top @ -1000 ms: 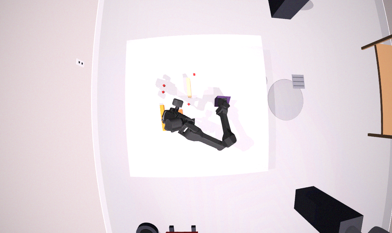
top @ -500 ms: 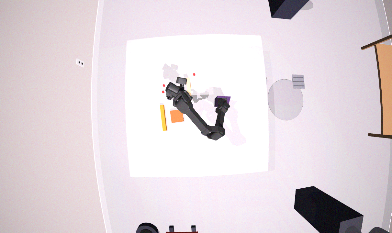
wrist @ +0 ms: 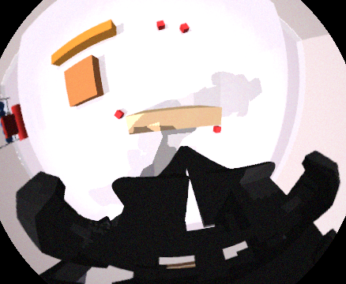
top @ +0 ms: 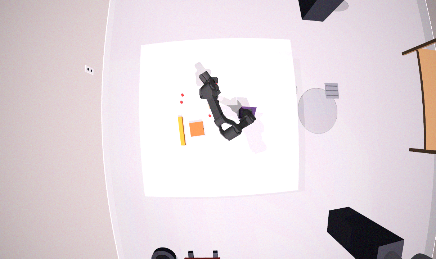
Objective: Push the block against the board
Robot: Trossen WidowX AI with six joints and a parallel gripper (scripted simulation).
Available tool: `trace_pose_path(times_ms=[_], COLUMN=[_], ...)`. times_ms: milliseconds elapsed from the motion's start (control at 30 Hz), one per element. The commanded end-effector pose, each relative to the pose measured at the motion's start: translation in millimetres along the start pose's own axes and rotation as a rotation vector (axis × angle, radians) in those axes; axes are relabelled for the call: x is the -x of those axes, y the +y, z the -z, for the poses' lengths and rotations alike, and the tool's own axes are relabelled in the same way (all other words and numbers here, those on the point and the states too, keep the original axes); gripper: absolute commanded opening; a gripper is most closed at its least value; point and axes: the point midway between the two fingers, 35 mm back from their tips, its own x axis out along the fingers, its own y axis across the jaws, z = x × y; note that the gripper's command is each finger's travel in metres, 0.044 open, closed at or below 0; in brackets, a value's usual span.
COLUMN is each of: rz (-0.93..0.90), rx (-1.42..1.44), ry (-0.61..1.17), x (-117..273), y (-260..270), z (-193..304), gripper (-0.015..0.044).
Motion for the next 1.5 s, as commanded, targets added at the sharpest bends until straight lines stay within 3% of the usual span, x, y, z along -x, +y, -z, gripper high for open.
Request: trace_pose_path(times_ms=[0,133,300,1467], rz=[-0.061,-0.061,-0.063,-0.061], rx=[0.035,0.035,0.035,0.036], ry=[0.031,0.031,0.03,0.028], x=[-12.3,-15.1,-61.3,-61.2], y=[-1.2,-1.2,2.3,2.0], z=[16.5,16.4,16.8,-23.7], gripper=[0.0,0.0,0.0,0.0])
